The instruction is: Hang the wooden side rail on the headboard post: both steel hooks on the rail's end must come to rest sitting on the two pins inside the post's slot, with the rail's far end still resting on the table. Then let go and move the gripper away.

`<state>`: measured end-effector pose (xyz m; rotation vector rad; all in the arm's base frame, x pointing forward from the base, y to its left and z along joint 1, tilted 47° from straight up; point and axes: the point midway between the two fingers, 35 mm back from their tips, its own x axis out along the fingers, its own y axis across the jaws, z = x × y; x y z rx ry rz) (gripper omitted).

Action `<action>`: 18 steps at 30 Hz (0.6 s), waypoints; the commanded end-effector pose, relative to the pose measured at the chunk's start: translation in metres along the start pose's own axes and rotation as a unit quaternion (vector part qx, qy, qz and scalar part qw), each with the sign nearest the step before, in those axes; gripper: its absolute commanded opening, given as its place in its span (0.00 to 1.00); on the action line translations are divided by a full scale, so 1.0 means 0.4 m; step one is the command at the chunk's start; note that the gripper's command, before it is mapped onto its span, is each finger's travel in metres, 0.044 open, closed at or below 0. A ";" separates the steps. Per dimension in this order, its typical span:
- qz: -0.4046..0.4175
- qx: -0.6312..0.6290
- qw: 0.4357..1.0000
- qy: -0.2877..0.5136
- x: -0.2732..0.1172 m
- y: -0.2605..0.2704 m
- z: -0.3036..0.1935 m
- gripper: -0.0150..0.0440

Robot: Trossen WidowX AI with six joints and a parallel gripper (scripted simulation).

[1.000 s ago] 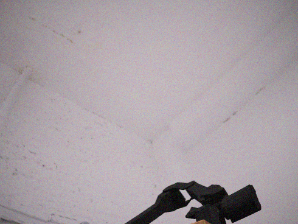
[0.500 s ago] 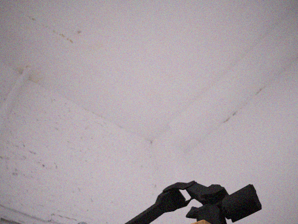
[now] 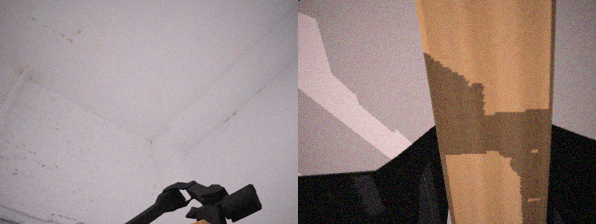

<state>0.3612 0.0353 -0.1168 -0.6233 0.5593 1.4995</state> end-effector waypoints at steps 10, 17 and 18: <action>-0.005 0.001 1.000 0.001 -0.005 0.001 -0.011 0.25; -0.005 0.001 1.000 0.001 -0.007 0.003 -0.013 0.25; -0.005 0.001 1.000 0.001 -0.008 0.004 -0.013 0.25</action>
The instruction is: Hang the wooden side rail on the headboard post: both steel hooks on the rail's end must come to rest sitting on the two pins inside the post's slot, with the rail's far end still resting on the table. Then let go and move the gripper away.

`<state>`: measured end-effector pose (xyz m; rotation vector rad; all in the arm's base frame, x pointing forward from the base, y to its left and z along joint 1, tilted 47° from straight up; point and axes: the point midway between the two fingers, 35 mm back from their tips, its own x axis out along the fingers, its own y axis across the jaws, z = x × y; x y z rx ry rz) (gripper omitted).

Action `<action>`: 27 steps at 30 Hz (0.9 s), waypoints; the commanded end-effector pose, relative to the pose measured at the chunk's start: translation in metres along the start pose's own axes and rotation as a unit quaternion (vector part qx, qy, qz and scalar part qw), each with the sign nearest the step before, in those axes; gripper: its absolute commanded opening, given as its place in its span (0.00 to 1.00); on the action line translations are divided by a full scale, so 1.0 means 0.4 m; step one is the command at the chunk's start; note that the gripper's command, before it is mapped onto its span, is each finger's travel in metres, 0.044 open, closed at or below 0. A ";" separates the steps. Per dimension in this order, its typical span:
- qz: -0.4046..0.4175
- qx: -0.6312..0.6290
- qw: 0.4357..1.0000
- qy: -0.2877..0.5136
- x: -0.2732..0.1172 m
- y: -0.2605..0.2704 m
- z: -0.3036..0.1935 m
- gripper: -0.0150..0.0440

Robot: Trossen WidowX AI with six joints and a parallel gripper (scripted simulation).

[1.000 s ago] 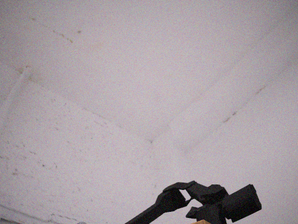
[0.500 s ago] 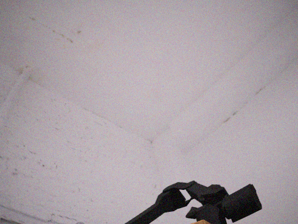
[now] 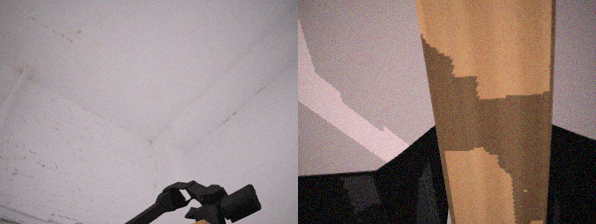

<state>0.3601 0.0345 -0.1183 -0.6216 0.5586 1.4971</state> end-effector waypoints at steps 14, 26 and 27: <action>-0.004 0.001 1.000 0.002 -0.007 0.003 -0.013 0.25; -0.004 0.001 1.000 0.002 -0.008 0.001 -0.016 0.25; -0.004 0.001 1.000 0.002 -0.008 0.001 -0.016 0.25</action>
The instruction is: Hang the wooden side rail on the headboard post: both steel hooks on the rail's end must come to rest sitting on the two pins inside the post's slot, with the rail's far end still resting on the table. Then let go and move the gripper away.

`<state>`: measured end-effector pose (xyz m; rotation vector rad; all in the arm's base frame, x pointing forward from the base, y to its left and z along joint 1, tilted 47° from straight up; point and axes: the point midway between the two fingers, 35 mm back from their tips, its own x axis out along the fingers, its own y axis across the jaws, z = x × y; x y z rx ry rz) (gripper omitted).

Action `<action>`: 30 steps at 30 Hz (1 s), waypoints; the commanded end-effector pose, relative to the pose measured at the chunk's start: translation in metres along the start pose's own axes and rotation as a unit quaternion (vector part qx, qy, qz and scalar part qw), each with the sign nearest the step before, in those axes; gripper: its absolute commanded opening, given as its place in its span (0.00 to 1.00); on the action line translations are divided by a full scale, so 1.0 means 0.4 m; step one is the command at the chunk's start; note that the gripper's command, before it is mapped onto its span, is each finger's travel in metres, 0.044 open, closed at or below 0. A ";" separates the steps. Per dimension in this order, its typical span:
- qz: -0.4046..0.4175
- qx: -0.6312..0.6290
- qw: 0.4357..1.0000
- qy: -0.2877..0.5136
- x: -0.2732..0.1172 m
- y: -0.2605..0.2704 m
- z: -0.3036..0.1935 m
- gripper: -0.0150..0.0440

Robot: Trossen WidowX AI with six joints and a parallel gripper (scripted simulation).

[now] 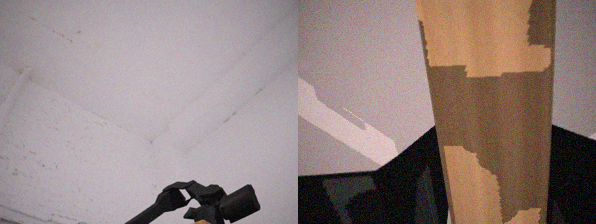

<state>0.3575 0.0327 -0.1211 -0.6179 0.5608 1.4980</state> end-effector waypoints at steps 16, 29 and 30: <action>-0.005 -0.001 1.000 0.003 -0.013 -0.009 -0.011 0.25; -0.005 -0.001 1.000 0.003 -0.015 -0.011 -0.014 0.25; -0.005 -0.001 1.000 0.003 -0.015 -0.012 -0.014 0.25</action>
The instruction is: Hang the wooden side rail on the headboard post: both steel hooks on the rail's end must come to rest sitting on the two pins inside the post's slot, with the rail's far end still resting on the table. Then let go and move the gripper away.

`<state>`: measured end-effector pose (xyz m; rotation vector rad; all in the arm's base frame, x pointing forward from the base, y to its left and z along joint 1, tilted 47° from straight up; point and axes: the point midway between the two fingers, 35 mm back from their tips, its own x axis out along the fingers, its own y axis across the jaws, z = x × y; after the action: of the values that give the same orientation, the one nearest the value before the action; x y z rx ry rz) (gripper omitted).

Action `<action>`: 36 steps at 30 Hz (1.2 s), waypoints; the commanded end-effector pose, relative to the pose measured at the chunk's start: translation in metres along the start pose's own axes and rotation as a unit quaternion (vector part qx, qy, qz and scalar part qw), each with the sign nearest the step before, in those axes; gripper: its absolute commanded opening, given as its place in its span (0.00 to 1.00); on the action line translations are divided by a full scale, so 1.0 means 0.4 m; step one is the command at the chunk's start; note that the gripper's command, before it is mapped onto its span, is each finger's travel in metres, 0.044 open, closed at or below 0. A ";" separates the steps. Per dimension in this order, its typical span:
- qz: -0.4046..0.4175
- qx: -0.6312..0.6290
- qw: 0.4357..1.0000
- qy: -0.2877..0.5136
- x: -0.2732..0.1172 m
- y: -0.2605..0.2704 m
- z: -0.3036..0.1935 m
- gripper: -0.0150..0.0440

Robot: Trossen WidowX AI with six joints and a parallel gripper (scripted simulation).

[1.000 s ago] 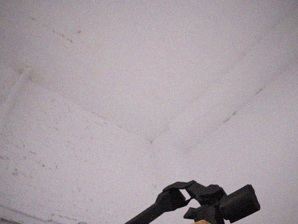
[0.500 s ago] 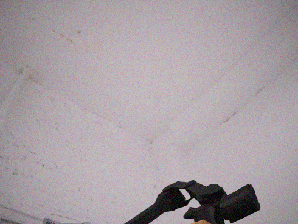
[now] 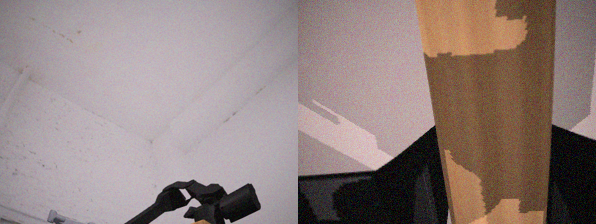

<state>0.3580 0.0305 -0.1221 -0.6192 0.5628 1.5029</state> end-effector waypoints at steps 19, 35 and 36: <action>-0.008 0.000 1.000 0.002 -0.013 -0.013 -0.014 0.25; -0.008 0.000 1.000 0.002 -0.009 -0.009 -0.018 0.25; -0.008 0.000 1.000 0.002 -0.009 -0.008 -0.018 0.25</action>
<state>0.3600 0.0278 -0.1248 -0.6221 0.5601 1.5007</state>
